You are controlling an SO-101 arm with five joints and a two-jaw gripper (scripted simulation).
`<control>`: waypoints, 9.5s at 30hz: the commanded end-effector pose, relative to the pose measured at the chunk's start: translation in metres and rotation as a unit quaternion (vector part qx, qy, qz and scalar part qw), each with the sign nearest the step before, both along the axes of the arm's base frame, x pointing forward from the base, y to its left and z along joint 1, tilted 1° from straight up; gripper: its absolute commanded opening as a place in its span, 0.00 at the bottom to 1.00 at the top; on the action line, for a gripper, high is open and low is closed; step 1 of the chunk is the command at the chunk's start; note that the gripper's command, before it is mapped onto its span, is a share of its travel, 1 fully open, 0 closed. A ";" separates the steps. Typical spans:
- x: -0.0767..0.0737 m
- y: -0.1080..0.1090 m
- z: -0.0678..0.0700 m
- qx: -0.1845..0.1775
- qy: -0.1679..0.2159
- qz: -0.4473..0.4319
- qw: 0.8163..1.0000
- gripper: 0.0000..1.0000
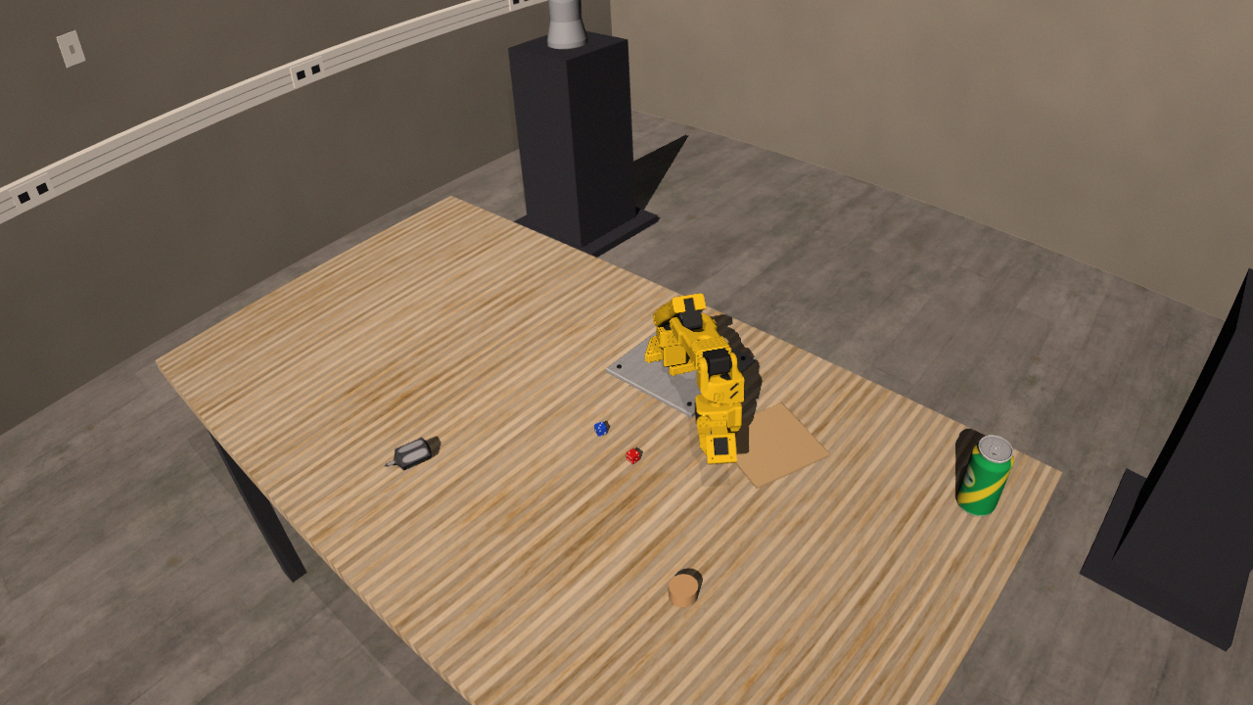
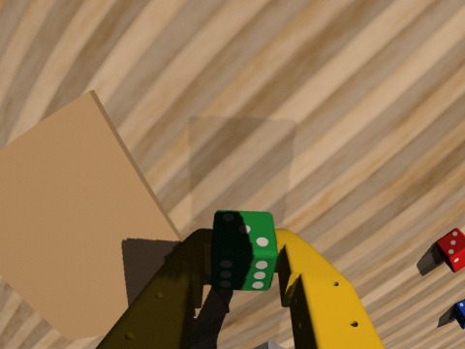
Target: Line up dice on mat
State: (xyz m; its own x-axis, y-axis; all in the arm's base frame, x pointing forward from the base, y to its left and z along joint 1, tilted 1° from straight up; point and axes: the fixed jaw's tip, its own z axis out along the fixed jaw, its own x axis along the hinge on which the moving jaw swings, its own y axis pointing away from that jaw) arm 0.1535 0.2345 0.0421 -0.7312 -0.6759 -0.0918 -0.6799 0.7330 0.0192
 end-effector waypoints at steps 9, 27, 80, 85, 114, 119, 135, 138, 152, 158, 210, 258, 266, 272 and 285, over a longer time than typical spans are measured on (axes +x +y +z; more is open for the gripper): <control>-0.048 0.028 -0.004 -0.001 0.001 0.100 0.995 0.00; -0.105 0.049 -0.003 0.010 -0.004 0.205 0.979 0.00; -0.108 0.051 -0.010 0.007 -0.003 0.216 0.976 0.00; -0.108 0.051 -0.013 0.004 -0.002 0.216 0.976 0.00; -0.108 0.050 -0.022 -0.005 0.002 0.216 0.976 0.00; -0.109 0.050 -0.025 -0.007 0.003 0.216 0.976 0.00; -0.109 0.050 -0.030 -0.012 0.005 0.216 0.976 0.00; -0.109 0.050 -0.032 -0.013 0.006 0.216 0.976 0.00; -0.109 0.050 -0.036 -0.016 0.007 0.216 0.976 0.00; -0.109 0.050 -0.040 -0.018 0.008 0.216 0.976 0.00; -0.109 0.050 -0.041 -0.019 0.008 0.216 0.976 0.16; -0.109 0.049 0.018 0.035 -0.014 0.213 0.976 0.27; -0.109 0.049 0.019 0.036 -0.015 0.213 0.976 0.27; -0.109 0.049 0.019 0.036 -0.015 0.213 0.976 0.27; -0.109 0.049 0.022 0.041 -0.017 0.213 0.976 0.27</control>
